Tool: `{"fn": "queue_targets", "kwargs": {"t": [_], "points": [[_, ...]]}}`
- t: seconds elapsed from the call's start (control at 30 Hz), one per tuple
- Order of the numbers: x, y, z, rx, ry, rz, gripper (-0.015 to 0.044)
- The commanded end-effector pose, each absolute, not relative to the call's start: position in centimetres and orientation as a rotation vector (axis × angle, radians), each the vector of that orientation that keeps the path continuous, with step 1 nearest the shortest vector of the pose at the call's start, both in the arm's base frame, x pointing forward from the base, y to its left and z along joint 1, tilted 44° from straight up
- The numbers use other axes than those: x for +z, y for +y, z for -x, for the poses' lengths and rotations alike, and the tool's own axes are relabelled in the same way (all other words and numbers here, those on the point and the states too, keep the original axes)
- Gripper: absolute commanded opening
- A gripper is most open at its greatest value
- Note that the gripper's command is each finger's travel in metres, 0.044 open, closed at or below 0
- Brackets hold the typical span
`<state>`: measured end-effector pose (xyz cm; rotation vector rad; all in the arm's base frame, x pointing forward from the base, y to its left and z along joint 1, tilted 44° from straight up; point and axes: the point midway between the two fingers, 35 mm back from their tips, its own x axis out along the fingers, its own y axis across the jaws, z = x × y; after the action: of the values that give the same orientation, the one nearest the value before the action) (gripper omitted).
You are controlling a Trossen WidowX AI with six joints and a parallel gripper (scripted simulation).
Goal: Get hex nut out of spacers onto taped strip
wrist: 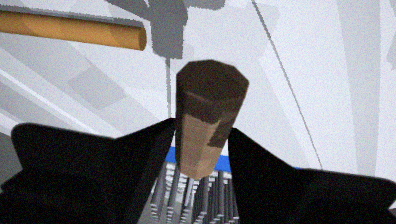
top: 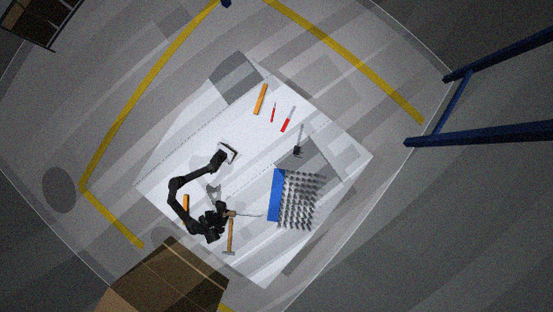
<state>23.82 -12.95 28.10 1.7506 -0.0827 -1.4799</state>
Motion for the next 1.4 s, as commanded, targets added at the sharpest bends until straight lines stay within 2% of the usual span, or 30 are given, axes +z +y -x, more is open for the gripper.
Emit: {"fn": "queue_targets", "kwargs": {"t": [0.0, 1.1, 1.37], "points": [[27.3, -11.8, -24.7, -1.479, -0.092, -1.733, 0.0], [23.7, -0.7, -29.0, -1.248, -0.23, -1.635, 0.0], [22.7, -1.1, -29.3, -1.247, -0.229, -1.638, 0.0]]}}
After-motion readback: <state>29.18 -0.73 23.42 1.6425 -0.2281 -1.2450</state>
